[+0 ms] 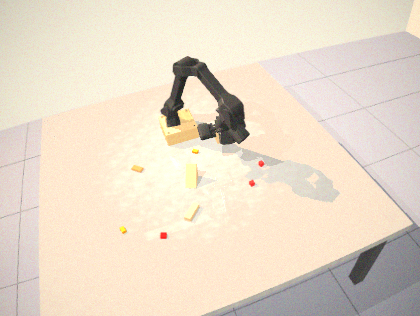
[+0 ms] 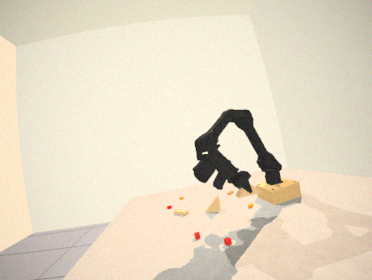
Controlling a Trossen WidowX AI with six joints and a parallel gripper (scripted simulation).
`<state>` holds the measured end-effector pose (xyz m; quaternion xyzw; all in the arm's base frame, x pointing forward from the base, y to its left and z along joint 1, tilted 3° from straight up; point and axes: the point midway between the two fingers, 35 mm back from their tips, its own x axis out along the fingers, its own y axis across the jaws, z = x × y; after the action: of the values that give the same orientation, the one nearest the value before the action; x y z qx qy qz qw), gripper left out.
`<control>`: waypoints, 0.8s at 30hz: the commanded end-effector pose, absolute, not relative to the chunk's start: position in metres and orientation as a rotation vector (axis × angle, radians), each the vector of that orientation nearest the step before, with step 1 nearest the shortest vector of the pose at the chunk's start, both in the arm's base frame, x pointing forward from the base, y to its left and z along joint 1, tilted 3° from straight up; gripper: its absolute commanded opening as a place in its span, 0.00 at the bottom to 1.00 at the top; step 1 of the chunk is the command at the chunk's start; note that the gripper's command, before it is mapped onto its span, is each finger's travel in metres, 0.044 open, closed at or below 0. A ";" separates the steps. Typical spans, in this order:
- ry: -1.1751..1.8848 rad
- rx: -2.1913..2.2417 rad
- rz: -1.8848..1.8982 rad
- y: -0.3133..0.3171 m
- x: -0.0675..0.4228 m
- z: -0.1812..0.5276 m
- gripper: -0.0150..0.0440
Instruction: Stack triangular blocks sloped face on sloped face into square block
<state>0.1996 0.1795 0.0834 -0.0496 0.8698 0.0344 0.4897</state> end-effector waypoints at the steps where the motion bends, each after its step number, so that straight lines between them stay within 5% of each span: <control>1: 2.110 -0.115 0.084 0.180 0.199 0.089 0.25; 24: 1.882 -0.542 0.787 0.178 0.195 0.087 0.25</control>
<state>0.1965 0.1798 0.0850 -0.1974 0.7961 0.2887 0.4938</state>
